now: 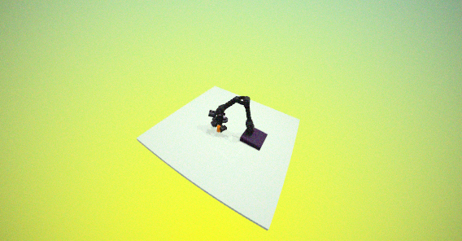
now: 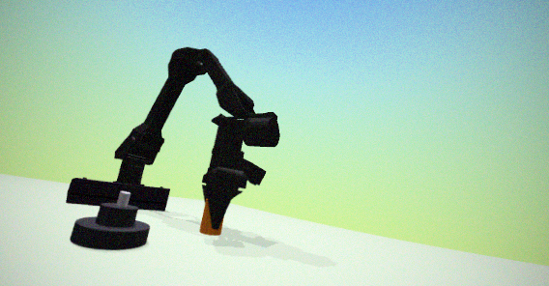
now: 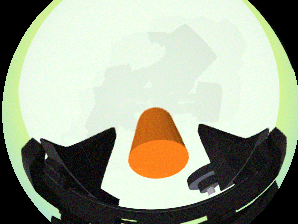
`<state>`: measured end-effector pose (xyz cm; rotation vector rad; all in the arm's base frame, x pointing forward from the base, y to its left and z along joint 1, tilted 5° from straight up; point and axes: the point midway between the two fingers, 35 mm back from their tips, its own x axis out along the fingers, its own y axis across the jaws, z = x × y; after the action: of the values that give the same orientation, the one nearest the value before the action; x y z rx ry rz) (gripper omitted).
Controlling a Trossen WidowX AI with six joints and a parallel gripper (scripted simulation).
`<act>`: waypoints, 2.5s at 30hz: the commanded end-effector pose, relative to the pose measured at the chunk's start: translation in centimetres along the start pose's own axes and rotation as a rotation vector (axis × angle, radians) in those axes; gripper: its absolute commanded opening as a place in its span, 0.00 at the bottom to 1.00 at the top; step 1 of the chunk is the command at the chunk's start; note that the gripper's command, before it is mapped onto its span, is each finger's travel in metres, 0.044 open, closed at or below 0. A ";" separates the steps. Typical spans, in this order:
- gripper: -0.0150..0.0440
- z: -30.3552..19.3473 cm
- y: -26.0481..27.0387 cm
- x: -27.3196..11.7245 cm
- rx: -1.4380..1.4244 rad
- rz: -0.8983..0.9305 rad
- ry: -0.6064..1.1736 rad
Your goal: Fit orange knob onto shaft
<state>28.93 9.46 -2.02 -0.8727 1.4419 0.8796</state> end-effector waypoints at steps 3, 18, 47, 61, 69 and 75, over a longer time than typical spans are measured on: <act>1.00 -0.1 0.2 0.8 -0.003 0.005 -0.002; 0.50 -0.1 0.2 0.8 -0.003 0.005 -0.002; 0.25 0.7 -0.7 -7.1 0.004 0.002 -0.008; 0.25 0.7 -0.8 -11.5 -0.001 0.004 -0.004; 0.25 0.6 -0.7 -13.3 -0.003 0.004 -0.003; 0.25 -0.4 -1.8 -12.9 -0.003 0.003 -0.001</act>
<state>30.60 9.44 10.89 -0.8750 1.4435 0.8872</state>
